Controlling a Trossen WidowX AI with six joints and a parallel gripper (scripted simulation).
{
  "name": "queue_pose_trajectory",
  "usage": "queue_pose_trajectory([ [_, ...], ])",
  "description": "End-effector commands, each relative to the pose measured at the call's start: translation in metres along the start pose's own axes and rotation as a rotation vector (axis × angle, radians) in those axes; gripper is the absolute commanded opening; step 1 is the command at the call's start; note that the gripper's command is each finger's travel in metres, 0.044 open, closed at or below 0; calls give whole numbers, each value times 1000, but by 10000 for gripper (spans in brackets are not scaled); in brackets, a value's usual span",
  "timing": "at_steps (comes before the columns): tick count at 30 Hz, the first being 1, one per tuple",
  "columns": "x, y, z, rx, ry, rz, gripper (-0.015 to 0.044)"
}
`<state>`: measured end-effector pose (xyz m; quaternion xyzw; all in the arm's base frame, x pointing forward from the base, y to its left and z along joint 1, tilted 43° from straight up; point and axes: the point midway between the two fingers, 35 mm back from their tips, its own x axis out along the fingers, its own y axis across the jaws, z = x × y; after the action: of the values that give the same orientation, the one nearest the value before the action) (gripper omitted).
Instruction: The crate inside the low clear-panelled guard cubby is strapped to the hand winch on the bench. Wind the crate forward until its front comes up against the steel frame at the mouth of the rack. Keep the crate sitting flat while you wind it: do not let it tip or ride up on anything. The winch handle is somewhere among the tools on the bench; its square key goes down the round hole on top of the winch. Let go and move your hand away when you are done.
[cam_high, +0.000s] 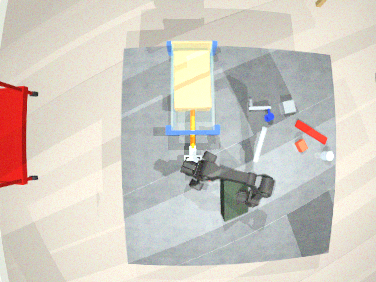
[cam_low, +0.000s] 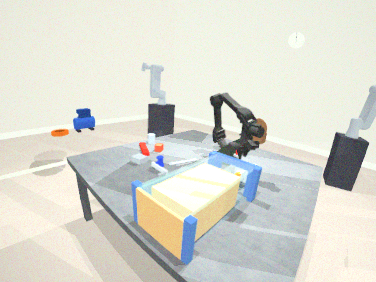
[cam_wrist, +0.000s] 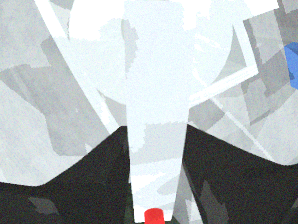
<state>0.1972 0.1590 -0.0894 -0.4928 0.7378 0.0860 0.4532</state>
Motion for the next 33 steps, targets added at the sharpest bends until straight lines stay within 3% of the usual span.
queue_pose_trajectory([
  [1,0,0,0,0,0,1,39],
  [6,0,0,0,0,0,1,0],
  [33,-5,-1,6,1,78,10,0],
])
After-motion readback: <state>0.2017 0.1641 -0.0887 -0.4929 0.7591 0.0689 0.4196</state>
